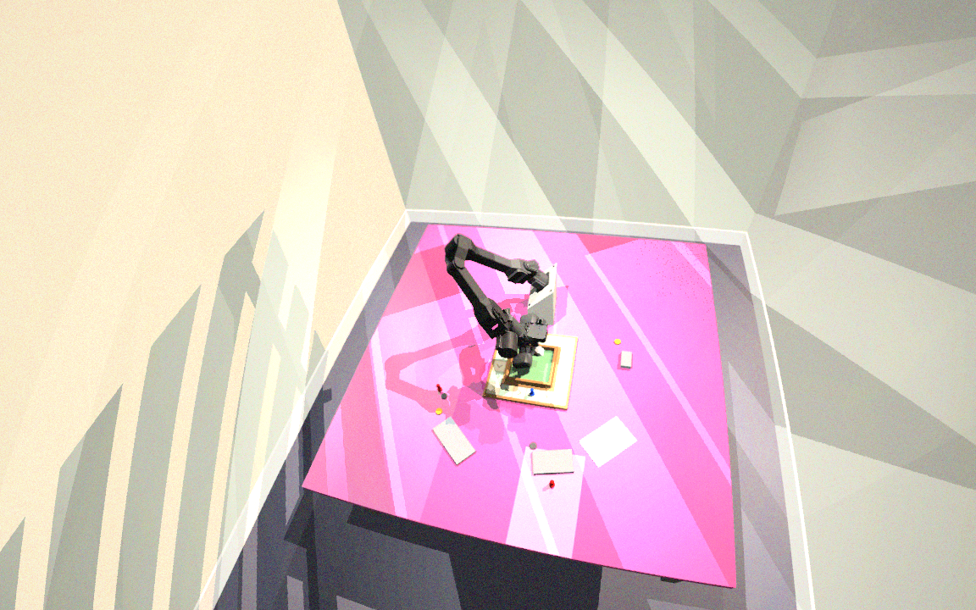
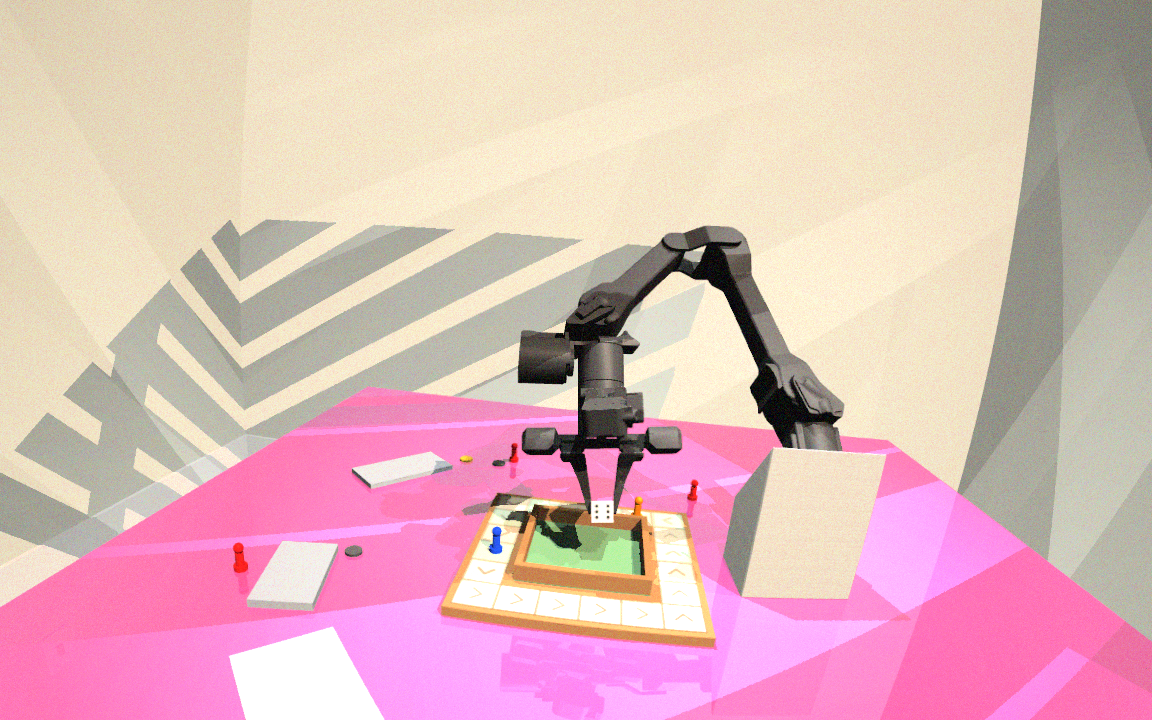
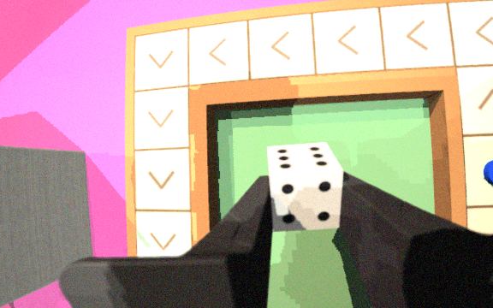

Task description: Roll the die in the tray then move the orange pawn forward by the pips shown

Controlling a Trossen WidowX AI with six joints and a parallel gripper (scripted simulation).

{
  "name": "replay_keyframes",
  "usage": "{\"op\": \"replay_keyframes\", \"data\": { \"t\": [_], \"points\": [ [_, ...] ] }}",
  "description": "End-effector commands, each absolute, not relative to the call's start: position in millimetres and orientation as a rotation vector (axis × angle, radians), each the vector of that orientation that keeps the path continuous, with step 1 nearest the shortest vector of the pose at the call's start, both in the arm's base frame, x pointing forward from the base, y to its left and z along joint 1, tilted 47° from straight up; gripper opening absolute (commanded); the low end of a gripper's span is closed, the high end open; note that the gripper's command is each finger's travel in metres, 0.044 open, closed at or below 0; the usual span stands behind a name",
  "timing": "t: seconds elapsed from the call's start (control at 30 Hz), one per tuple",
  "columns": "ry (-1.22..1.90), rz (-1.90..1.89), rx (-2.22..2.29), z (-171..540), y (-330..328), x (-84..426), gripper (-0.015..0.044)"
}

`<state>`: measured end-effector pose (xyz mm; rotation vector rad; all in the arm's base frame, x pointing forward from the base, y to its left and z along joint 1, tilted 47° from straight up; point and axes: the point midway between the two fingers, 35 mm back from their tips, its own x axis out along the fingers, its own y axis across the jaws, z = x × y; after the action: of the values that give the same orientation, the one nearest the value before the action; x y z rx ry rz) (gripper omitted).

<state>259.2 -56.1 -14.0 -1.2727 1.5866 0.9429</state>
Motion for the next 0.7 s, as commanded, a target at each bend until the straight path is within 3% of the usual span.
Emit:
{"op": "replay_keyframes", "data": {
  "t": [0.0, 0.27, 0.67],
  "points": [
    [1.454, 1.015, -1.194, -14.8, -56.0, 258.2, 0.0],
    [1.211, 1.077, -1.121, -14.0, -56.7, 258.5, 0.0],
    [1.205, 1.077, -1.121, 28.8, -58.8, 267.5, 0.0]
  ]
}}
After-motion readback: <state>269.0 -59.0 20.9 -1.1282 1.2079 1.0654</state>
